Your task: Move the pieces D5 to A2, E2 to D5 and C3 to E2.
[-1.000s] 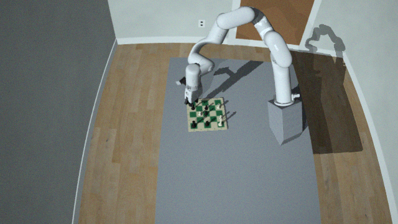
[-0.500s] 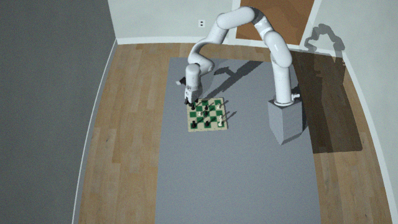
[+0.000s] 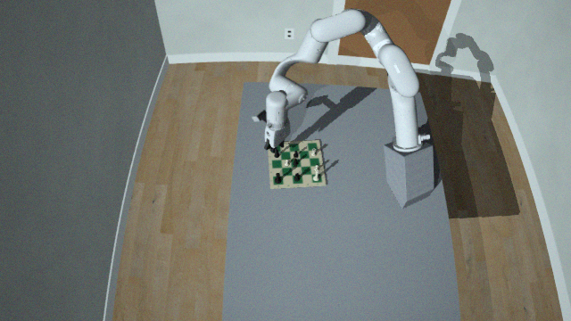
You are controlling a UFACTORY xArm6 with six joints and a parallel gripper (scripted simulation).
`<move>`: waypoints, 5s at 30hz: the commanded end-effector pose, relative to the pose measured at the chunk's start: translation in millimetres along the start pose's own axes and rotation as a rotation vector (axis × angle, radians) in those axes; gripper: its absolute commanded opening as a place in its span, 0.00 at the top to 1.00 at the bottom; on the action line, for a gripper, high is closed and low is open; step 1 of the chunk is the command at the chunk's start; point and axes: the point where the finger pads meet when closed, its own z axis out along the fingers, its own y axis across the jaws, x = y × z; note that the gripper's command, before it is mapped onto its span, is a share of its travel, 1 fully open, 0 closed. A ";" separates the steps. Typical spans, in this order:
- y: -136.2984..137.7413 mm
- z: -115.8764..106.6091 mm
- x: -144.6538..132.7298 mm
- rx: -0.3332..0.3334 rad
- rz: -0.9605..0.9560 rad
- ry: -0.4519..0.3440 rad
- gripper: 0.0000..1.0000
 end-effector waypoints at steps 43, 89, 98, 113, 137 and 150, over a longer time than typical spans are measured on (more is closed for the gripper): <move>-1.1 2.1 1.4 0.003 0.001 0.002 0.63; -1.2 36.0 1.4 0.003 0.001 0.002 0.63; -1.2 36.0 1.4 0.003 0.001 0.002 0.63; -1.2 36.0 1.4 0.003 0.001 0.002 1.00; -1.2 36.0 1.4 0.003 0.001 0.002 1.00; -1.1 -11.5 1.3 0.003 0.001 0.002 1.00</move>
